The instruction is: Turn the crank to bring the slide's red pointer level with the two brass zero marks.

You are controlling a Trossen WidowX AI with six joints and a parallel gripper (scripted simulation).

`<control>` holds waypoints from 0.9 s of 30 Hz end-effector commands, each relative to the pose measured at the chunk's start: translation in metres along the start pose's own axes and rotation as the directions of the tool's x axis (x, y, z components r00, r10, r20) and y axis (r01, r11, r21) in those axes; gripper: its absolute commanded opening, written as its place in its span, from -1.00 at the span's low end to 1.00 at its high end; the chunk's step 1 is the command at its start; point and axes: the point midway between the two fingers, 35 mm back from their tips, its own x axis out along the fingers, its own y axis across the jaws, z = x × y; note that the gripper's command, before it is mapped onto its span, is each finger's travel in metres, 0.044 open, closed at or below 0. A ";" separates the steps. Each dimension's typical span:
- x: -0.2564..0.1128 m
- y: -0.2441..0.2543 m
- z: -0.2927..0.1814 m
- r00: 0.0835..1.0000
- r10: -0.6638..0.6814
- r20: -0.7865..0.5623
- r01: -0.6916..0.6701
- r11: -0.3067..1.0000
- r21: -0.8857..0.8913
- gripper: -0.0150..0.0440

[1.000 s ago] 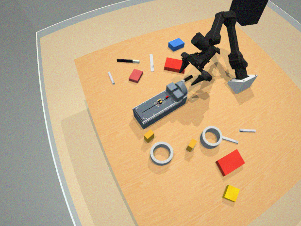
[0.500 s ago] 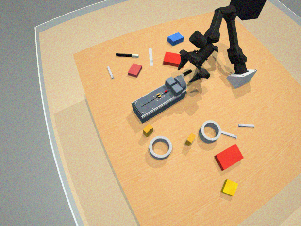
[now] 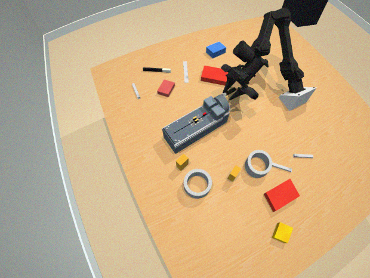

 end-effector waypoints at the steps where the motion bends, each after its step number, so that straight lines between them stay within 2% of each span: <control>1: 0.000 0.001 0.000 1.000 0.004 0.002 -0.004 1.000 -0.006 -0.25; 4: 0.000 0.001 0.000 1.000 0.004 0.002 -0.004 1.000 -0.006 -0.49; 27: -0.005 0.012 0.004 1.000 0.005 0.002 -0.005 1.000 -0.005 -0.49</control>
